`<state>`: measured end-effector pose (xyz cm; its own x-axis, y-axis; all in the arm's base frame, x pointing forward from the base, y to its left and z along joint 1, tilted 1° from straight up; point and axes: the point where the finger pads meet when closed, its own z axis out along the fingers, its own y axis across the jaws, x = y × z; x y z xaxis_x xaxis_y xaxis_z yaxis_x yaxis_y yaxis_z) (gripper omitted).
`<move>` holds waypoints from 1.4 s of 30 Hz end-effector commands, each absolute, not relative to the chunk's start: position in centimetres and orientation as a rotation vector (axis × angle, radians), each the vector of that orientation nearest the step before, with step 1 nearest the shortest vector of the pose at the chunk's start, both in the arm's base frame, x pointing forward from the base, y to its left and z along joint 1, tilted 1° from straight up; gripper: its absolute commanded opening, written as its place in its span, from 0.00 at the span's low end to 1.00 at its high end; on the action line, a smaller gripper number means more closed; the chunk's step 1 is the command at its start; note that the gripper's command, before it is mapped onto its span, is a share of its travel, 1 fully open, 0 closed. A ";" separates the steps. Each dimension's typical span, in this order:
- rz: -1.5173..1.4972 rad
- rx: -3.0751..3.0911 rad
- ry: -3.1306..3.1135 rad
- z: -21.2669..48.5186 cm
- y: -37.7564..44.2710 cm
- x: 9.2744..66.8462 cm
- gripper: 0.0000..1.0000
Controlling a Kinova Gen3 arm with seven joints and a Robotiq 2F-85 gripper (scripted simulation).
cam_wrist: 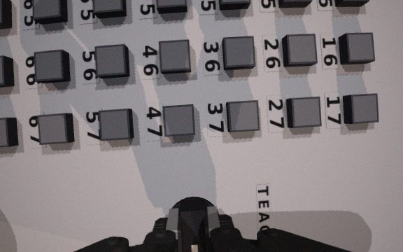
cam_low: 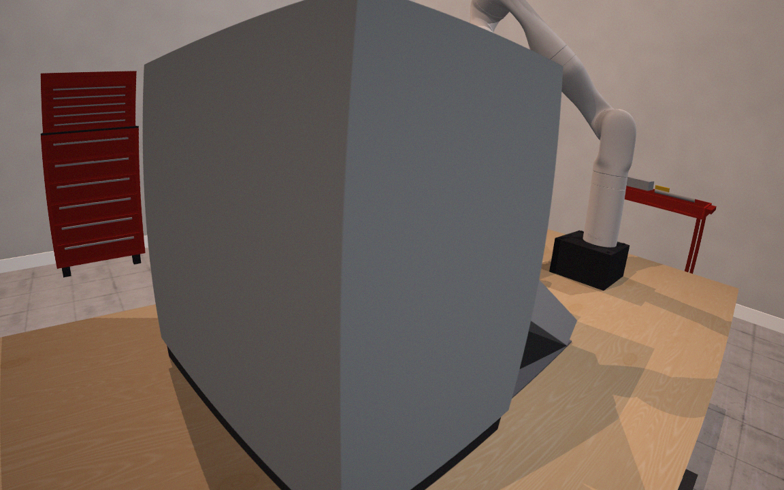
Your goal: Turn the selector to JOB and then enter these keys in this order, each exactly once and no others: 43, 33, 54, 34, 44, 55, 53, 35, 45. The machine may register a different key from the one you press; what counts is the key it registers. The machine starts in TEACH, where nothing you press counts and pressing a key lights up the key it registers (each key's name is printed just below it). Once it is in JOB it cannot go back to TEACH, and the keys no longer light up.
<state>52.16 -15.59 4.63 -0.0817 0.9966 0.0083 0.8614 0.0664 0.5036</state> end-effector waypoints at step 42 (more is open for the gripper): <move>0.562 1.901 1.974 4.6 -15.7 52.2 0.10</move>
